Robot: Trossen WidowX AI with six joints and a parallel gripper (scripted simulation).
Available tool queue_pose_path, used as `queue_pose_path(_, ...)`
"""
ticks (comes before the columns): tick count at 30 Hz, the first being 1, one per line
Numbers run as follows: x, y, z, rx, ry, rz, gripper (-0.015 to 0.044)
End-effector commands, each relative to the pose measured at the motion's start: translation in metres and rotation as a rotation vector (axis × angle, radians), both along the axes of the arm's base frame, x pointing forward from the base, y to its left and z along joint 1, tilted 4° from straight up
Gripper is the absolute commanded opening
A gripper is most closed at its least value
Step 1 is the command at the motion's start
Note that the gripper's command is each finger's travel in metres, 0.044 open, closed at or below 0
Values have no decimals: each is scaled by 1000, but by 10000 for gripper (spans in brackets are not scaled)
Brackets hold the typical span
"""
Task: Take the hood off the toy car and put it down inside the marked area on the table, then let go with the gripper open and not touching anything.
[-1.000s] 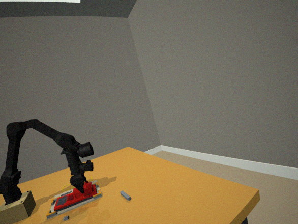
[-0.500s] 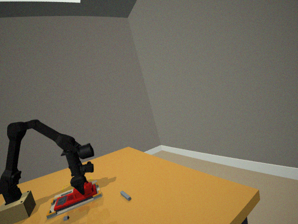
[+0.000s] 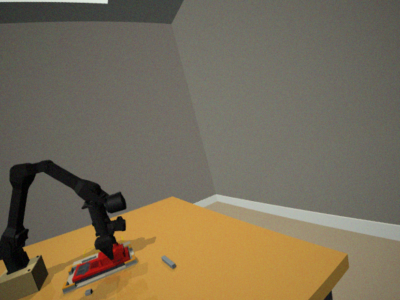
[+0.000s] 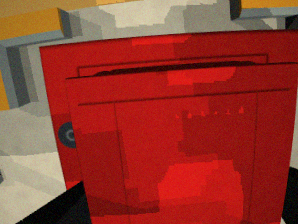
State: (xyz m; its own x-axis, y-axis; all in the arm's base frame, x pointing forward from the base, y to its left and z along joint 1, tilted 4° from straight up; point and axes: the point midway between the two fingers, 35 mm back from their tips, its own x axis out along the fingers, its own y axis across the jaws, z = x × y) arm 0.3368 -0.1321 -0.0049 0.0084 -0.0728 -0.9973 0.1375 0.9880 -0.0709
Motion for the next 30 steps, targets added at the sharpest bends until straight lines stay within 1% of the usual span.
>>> queue_pose_path(1, 0, 0, 0, -1, 0, 0, 222)
queue_pose_path(9, 0, 0, 5, -1, 0, 0, 12)
queue_pose_path(10, 0, 0, 6, -1, 0, 0, 0)
queue_pose_path(30, 0, 1, 19, 0, 0, 0, 0)
